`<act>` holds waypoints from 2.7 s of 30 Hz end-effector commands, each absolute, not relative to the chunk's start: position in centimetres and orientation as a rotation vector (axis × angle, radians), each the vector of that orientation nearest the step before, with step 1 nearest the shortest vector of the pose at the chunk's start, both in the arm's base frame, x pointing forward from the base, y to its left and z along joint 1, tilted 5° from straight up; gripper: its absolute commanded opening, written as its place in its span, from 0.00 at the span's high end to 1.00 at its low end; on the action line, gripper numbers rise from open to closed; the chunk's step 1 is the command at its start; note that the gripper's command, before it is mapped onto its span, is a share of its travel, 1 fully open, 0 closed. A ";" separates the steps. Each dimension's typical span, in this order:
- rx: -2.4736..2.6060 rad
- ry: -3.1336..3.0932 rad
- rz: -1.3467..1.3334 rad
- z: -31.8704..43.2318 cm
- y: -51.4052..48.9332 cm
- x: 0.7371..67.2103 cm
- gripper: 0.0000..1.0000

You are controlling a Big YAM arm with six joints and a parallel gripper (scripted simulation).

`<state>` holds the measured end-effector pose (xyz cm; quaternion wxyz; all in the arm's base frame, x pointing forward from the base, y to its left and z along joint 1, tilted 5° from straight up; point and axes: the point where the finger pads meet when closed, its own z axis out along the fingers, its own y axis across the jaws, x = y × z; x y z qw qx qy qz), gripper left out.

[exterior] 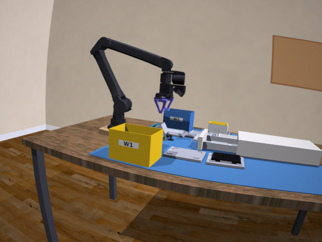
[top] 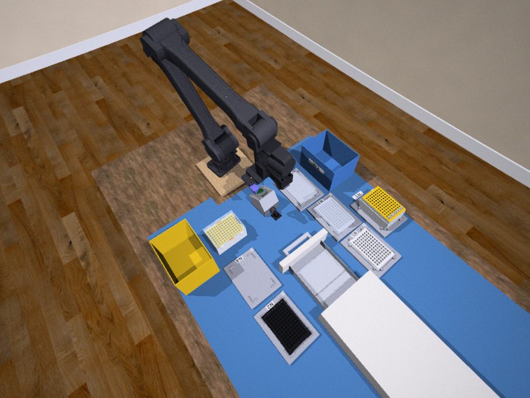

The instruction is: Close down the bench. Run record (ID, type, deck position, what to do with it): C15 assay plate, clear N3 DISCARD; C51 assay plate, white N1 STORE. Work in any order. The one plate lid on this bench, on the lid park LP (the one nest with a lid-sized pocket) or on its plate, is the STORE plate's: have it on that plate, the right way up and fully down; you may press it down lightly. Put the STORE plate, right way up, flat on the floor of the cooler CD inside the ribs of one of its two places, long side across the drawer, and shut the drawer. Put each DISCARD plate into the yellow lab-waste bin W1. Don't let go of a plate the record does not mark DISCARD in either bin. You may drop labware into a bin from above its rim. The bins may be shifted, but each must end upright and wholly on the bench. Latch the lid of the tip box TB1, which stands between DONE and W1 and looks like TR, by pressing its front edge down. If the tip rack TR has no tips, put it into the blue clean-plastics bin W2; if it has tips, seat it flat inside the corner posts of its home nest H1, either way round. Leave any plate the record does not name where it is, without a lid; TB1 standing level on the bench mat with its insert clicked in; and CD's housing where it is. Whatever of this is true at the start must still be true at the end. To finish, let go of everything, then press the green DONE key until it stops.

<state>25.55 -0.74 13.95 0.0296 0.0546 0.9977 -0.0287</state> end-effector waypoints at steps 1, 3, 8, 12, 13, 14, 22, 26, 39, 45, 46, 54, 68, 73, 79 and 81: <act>0.211 3.000 -0.073 16.3 0.5 28.3 0.00; 0.211 3.013 -0.073 15.7 1.3 28.0 0.00; 0.211 3.001 -0.063 16.1 3.5 29.0 0.00; 0.211 3.004 -0.057 15.9 5.2 29.3 0.00; 0.211 3.003 -0.056 15.9 5.6 29.5 0.00; 0.211 3.003 -0.056 15.9 5.6 29.5 0.00; 0.211 3.005 -0.046 15.6 8.6 30.1 0.00; 0.211 3.009 -0.044 15.5 10.2 30.4 0.00; 0.211 3.011 -0.031 15.1 14.8 31.5 0.00; 0.212 3.034 -0.052 14.4 13.8 30.4 0.00; 0.212 3.034 -0.052 14.4 13.8 30.4 0.00; 0.247 3.057 -0.079 12.5 13.1 29.9 0.00; 0.218 3.040 -0.061 11.8 13.4 30.9 0.00; 0.218 3.060 -0.080 10.3 13.0 30.0 0.00; 0.218 3.061 -0.080 9.4 12.9 30.1 0.00; 0.218 3.061 -0.081 9.2 12.9 30.1 0.00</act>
